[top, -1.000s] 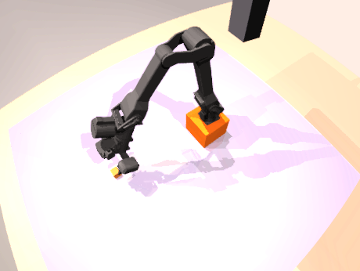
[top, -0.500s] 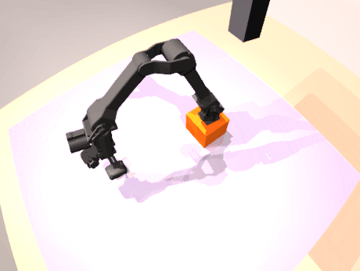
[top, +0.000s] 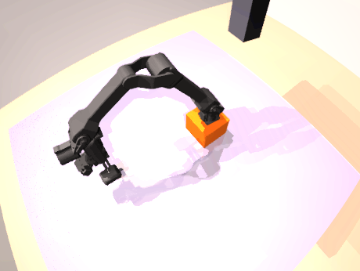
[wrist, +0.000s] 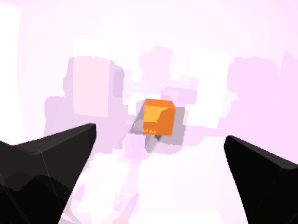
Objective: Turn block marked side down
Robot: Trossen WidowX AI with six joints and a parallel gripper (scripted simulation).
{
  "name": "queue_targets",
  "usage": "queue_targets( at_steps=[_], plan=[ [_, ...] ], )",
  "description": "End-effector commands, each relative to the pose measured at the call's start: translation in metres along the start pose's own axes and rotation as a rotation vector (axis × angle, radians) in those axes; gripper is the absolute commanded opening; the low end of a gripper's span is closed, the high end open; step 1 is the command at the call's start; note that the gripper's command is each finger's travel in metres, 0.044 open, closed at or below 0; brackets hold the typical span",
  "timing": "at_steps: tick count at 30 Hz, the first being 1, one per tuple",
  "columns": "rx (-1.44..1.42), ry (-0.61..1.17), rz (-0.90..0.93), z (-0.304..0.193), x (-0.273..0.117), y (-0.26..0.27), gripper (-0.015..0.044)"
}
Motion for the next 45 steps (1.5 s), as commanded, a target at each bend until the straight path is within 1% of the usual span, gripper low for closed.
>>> queue_targets(
  at_steps=[1,5,8,13,34,45],
  plan=[
    [0.005,0.033,-0.006,-0.006,0.022,-0.001,0.044],
    [0.005,0.033,-0.006,-0.007,0.024,-0.001,0.044],
    [0.005,0.033,-0.006,-0.008,0.037,-0.001,0.044],
    [0.005,0.033,-0.006,-0.008,0.038,-0.001,0.044],
    [0.005,0.033,-0.006,-0.01,0.07,-0.001,0.044],
    [0.005,0.033,-0.006,-0.01,0.07,-0.001,0.0151]
  ],
)
Point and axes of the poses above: the point midway between the two fingers, 35 mm back from their tips, its own x axis out along the fingers, its own y axis across the jaws, z = x × y, the point moved 2 cm from there along -x, back along the fingers, and after that the axes turned 11 degrees about x, right-handed, at the moved point
